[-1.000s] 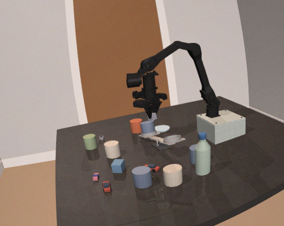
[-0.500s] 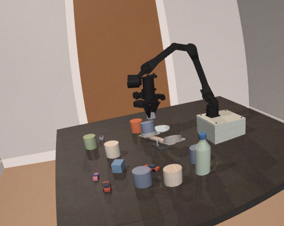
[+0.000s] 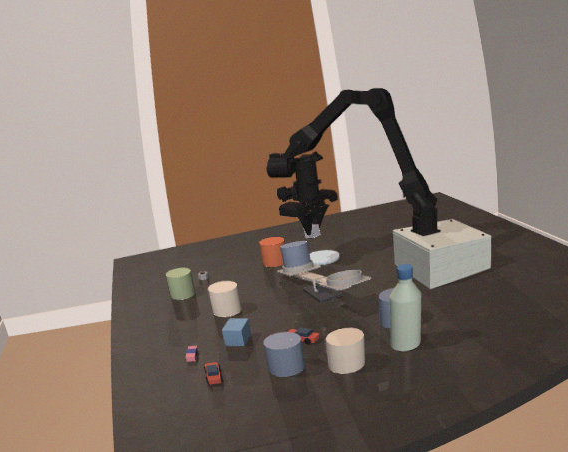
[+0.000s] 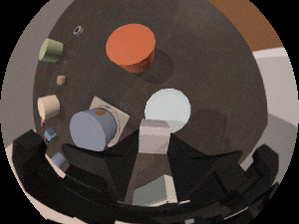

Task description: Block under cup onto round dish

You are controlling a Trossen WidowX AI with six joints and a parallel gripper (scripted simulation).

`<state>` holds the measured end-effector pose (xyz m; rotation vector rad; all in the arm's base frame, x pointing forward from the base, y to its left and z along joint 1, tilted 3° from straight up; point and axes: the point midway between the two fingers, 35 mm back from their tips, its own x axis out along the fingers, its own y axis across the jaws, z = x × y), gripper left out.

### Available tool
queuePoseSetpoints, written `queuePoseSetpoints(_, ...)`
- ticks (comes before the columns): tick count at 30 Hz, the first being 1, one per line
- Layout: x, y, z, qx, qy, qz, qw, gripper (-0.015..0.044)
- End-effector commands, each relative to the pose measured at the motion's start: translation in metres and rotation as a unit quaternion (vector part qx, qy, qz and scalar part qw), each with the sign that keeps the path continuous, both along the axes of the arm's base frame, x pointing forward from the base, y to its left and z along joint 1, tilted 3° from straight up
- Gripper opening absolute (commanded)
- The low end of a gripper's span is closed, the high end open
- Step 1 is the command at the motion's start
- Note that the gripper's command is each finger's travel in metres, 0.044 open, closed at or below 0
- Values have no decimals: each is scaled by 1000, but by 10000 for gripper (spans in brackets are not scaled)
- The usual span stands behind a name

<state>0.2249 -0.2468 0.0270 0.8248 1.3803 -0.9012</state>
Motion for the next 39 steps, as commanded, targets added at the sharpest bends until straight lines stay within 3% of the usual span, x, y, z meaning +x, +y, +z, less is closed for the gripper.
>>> queuePoseSetpoints(1, -26, -18, -10, 2, 10, 5, 1000, 0)
queuePoseSetpoints(8, -29, -20, -15, 2, 11, 5, 1000, 0)
queuePoseSetpoints(16, -31, -22, -52, 2, 11, 5, 1000, 0)
queuePoseSetpoints(39, -32, -22, -74, 2, 11, 5, 1000, 0)
